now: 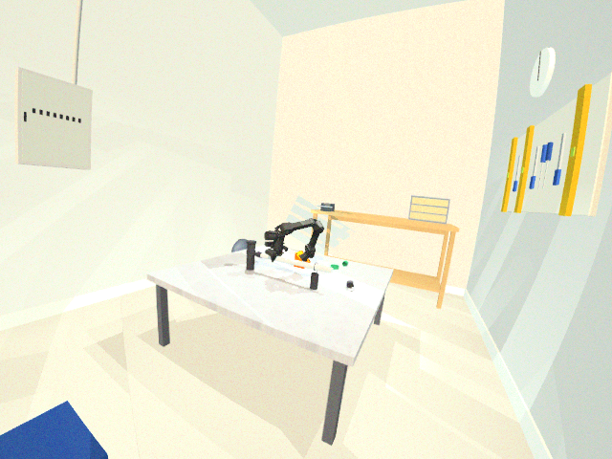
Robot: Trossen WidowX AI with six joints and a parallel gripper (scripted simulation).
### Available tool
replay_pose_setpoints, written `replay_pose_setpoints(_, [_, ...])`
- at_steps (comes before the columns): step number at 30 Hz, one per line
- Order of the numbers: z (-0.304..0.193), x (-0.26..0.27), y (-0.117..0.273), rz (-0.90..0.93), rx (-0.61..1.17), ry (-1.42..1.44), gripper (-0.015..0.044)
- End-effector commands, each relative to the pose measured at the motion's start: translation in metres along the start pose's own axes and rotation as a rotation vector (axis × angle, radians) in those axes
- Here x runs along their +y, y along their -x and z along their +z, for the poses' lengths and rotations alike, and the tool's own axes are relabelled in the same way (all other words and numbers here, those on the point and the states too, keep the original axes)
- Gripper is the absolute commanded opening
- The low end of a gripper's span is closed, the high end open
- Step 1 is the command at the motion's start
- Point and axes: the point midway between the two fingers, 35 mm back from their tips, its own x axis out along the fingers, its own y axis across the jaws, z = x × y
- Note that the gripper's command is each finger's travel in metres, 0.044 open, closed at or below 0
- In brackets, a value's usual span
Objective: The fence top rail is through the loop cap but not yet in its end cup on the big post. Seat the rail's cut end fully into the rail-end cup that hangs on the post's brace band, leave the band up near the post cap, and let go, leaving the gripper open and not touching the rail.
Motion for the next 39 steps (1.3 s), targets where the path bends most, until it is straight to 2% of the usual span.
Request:
replay_pose_setpoints(1, [-0.001, 0.0, 0.001, 0.0, 0.0, 0.0, 0.0262])
replay_pose_setpoints(8, [-0.015, 0.001, 0.026, 0.0, 0.0, 0.0, 0.044])
replay_pose_setpoints(12, [-0.026, -0.001, 0.045, -0.001, 0.001, 0.0, 0.044])
replay_pose_setpoints(17, [-0.026, 0.0, 0.051, 0.005, -0.004, 0.006, 0.044])
replay_pose_setpoints(23, [-0.027, -0.004, 0.091, 0.004, -0.004, 0.006, 0.044])
replay_pose_setpoints(39, [-0.027, -0.005, 0.093, 0.004, -0.004, 0.006, 0.044])
